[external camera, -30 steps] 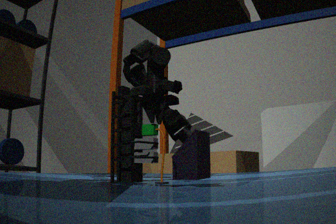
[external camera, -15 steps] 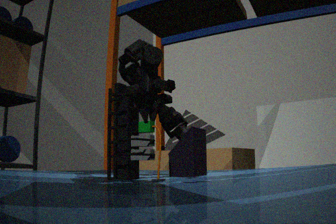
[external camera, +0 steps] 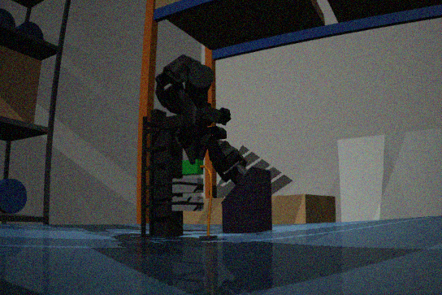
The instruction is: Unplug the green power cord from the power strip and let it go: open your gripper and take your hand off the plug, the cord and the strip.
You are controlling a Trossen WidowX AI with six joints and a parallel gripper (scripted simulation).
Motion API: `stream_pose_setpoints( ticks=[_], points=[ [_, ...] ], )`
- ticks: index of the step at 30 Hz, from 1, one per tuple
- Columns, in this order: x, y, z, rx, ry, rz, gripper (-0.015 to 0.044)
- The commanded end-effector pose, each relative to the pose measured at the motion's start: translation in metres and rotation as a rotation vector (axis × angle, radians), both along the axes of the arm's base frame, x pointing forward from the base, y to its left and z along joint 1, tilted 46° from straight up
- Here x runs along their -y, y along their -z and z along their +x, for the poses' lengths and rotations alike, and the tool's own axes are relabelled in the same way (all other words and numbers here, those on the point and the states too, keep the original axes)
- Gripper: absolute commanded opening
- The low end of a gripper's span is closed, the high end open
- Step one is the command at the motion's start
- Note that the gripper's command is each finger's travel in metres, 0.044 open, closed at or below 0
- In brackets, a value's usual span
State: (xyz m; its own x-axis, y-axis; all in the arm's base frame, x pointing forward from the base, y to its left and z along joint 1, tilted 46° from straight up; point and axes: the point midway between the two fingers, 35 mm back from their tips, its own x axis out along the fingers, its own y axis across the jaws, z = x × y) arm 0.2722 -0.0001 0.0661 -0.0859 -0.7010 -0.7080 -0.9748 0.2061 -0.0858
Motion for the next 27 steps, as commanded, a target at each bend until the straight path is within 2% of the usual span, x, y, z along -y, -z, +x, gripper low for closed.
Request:
stream_pose_setpoints(
  ticks=[1, 4, 27],
  points=[
    [0.000, 0.000, 0.000, 0.001, 0.001, 0.000, 0.0015],
    [0.000, 0.000, 0.000, 0.001, 0.001, 0.000, 0.0000],
    [-0.025, 0.022, 0.010, 0.001, -0.002, 0.003, 0.0000]
  ],
)
